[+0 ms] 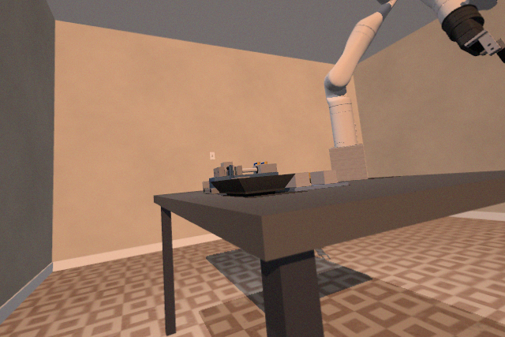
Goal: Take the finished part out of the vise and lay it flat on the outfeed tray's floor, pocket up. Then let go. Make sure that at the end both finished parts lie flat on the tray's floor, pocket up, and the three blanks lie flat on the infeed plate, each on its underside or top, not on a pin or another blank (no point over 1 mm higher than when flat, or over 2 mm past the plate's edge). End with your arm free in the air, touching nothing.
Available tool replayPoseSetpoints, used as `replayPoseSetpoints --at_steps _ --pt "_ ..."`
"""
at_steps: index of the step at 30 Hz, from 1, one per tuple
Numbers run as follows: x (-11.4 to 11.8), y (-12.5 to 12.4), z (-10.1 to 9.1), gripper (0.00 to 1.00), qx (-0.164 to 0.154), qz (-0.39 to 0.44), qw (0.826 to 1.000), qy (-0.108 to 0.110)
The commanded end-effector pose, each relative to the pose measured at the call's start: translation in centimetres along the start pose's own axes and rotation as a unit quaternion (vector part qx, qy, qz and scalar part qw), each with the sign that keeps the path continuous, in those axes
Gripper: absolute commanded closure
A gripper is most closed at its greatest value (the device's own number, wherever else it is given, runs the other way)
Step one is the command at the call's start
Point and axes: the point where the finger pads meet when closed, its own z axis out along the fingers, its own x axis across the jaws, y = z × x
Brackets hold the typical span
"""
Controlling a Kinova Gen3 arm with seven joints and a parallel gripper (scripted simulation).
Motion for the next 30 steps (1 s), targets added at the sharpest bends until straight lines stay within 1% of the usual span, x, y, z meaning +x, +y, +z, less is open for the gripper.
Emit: replayPoseSetpoints --at_steps 1,20,24,26,28,30 --pt "0.0 -0.1 0.0 0.00 0.001 0.000 1.000 0.000" --pt "0.2 -0.1 -0.1 0.00 0.001 -0.001 1.000 0.000" --pt "1.1 -0.4 -0.5 0.00 0.002 -0.005 1.000 0.001" --pt "2.0 -0.7 -0.9 0.00 0.004 -0.006 1.000 0.001" --pt "3.3 -1.1 -1.4 0.00 0.008 -0.007 1.000 0.002" --pt "5.0 -1.6 -2.1 0.00 0.012 -0.009 1.000 0.004"
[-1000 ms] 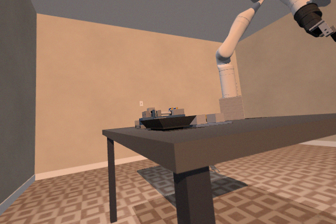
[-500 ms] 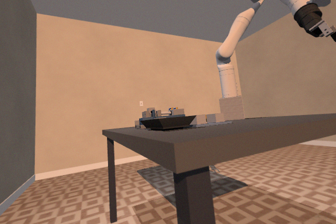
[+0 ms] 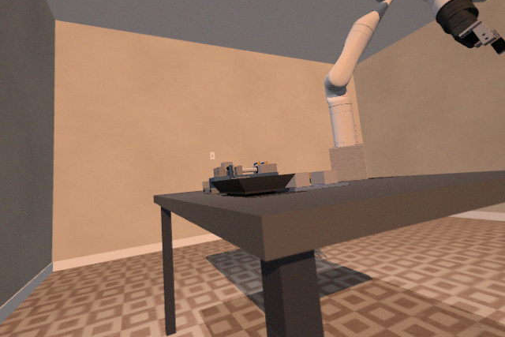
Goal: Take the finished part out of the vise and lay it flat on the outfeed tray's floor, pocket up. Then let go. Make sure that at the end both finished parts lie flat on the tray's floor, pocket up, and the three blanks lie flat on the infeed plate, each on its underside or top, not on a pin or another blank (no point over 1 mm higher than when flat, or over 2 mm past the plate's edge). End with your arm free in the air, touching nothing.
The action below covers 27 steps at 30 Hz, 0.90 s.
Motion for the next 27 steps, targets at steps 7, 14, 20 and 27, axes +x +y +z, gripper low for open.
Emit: replayPoseSetpoints --at_steps 7,14,20,27 --pt "8.4 -1.4 -3.2 0.00 0.018 -0.003 1.000 0.005" --pt "15.7 -0.7 -5.2 0.00 0.024 -0.005 1.000 0.016" --pt "20.7 0.7 -6.4 0.00 0.025 -0.004 0.999 0.024" --pt "26.3 3.1 -7.5 0.00 0.021 0.000 0.999 0.033"
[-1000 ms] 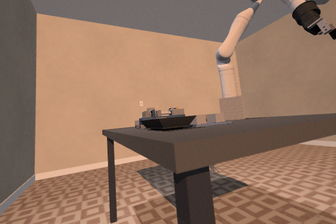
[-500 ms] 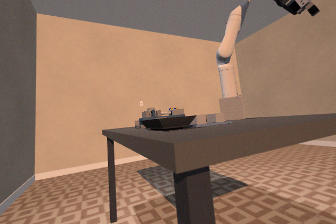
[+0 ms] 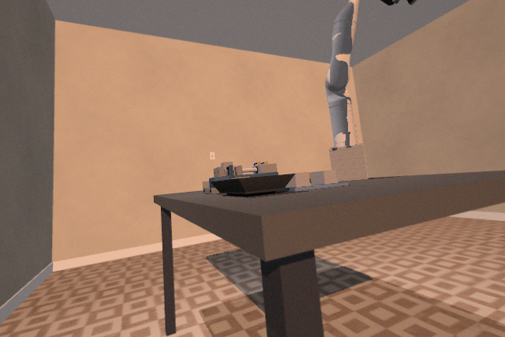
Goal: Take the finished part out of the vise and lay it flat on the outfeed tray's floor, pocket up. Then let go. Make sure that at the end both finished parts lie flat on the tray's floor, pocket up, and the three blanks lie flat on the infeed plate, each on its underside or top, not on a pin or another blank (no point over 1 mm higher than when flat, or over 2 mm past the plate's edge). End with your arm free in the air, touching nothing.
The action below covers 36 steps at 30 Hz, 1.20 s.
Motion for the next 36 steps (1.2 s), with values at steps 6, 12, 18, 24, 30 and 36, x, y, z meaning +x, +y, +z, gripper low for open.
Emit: replayPoseSetpoints --at_steps 6,12,18,24,30,36 --pt "7.9 4.4 -1.4 0.00 -0.005 0.012 1.000 0.005" --pt "11.9 8.0 -1.6 0.00 -0.015 0.014 1.000 0.009" --pt "15.4 11.9 -1.8 0.00 -0.026 0.018 0.999 0.012" --pt "18.7 16.8 -1.7 0.00 -0.041 0.022 0.999 0.012" --pt "20.7 20.6 -1.6 0.00 -0.054 0.017 0.998 0.010" --pt "23.5 28.4 -1.3 0.00 -0.079 0.024 0.997 0.001"
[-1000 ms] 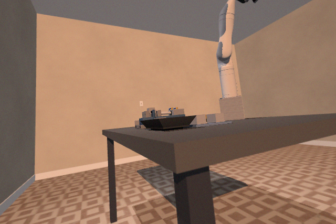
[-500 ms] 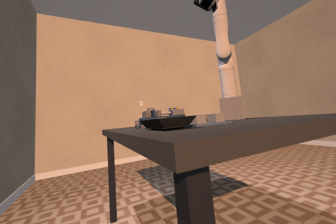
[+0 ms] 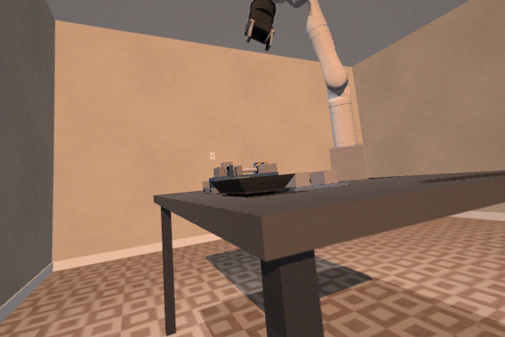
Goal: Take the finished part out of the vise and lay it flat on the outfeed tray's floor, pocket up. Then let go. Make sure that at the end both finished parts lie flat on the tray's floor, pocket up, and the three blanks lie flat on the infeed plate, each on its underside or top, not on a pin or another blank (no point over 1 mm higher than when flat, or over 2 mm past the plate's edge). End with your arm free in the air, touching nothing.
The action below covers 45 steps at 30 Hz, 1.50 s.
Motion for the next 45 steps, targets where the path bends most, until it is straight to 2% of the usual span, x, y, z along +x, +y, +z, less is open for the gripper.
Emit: replayPoseSetpoints --at_steps 1,7,9,10,12,24,27,29,40,45 --pt "1.6 3.6 1.3 0.00 -0.004 0.005 1.000 -0.018" --pt "2.9 10.6 3.0 0.00 -0.028 0.009 0.999 -0.032" --pt "2.9 10.6 3.0 0.00 -0.028 0.009 0.999 -0.032" --pt "3.1 13.5 3.7 0.00 -0.037 0.010 0.998 -0.040" --pt "3.1 15.2 4.1 0.00 -0.043 0.010 0.998 -0.044" --pt "1.5 28.0 7.2 0.00 -0.083 0.014 0.992 -0.090" --pt "1.4 28.2 7.2 0.00 -0.084 0.015 0.992 -0.091" --pt "0.3 31.4 8.1 0.00 -0.092 0.015 0.990 -0.107" --pt "-4.3 41.2 10.2 0.00 -0.119 0.013 0.980 -0.161" --pt "-4.7 41.8 10.7 0.00 -0.117 0.013 0.979 -0.164"
